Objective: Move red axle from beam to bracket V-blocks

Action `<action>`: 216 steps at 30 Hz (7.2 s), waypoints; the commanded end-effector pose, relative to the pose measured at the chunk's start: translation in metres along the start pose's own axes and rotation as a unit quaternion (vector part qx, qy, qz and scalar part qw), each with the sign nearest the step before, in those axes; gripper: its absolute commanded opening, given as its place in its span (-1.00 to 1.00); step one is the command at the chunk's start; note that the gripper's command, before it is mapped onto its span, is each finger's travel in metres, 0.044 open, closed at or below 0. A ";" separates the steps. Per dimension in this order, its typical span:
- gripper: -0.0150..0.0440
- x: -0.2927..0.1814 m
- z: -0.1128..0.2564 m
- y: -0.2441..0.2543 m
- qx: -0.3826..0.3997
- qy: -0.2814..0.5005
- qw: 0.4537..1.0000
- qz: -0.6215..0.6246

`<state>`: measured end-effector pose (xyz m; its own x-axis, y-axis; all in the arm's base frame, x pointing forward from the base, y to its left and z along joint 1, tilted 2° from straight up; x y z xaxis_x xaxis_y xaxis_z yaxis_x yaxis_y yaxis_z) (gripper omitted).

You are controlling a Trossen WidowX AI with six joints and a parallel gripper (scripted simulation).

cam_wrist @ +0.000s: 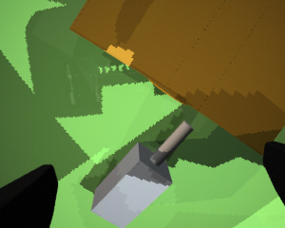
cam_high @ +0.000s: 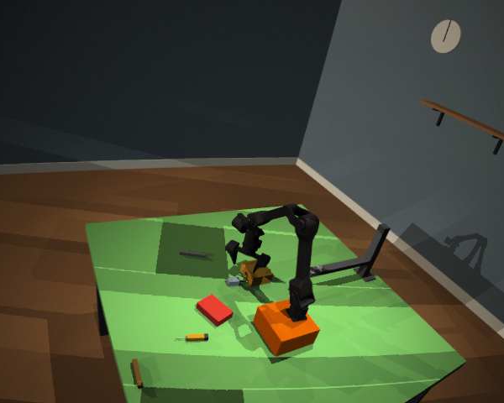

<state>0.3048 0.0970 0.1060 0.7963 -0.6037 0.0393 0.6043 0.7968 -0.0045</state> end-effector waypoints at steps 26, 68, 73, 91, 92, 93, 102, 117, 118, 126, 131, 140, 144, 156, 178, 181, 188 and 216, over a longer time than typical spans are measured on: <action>1.00 0.096 0.003 -0.098 -0.005 -0.003 0.551 0.835; 1.00 0.104 -0.021 -0.109 -0.007 -0.002 0.330 0.944; 1.00 0.104 -0.029 -0.109 -0.007 -0.001 0.330 0.944; 1.00 0.104 -0.048 -0.110 -0.007 -0.001 0.330 0.944; 1.00 0.104 -0.048 -0.110 -0.007 -0.001 0.330 0.944; 1.00 0.104 -0.048 -0.110 -0.007 -0.001 0.330 0.944; 0.20 0.105 -0.046 -0.110 -0.008 -0.002 0.331 0.944; -0.49 0.105 -0.046 -0.110 -0.008 -0.002 0.331 0.944; -0.49 0.105 -0.046 -0.110 -0.008 -0.002 0.331 0.944; -0.49 0.113 -0.046 -0.117 -0.009 -0.001 0.331 0.944; -0.49 0.119 -0.046 -0.123 -0.009 -0.001 0.331 0.944; -0.49 0.129 -0.046 -0.133 -0.009 -0.001 0.331 0.944; -0.49 0.134 -0.046 -0.138 -0.009 -0.001 0.331 0.944; -0.49 0.146 -0.046 -0.153 -0.010 0.000 0.330 0.944; -0.49 0.166 -0.049 -0.178 -0.010 0.001 0.330 0.944; -0.49 0.165 -0.050 -0.178 -0.010 0.001 0.330 0.944; -0.49 0.165 -0.057 -0.178 -0.010 0.001 0.330 0.944; 1.00 0.165 -0.027 -0.178 -0.010 0.001 0.330 0.944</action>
<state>0.3278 -0.1446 0.0784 -0.2450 0.9683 -0.0481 -0.9691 -0.2461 -0.0186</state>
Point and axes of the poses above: the point midway between the two fingers, 35 mm back from their tips, its own z axis back along the fingers, its own y axis across the jaws, x = y × z, the point moved 8 cm from there along z, back along the fingers, and after that the axes turned 10 degrees about z, right-handed, at the moved point
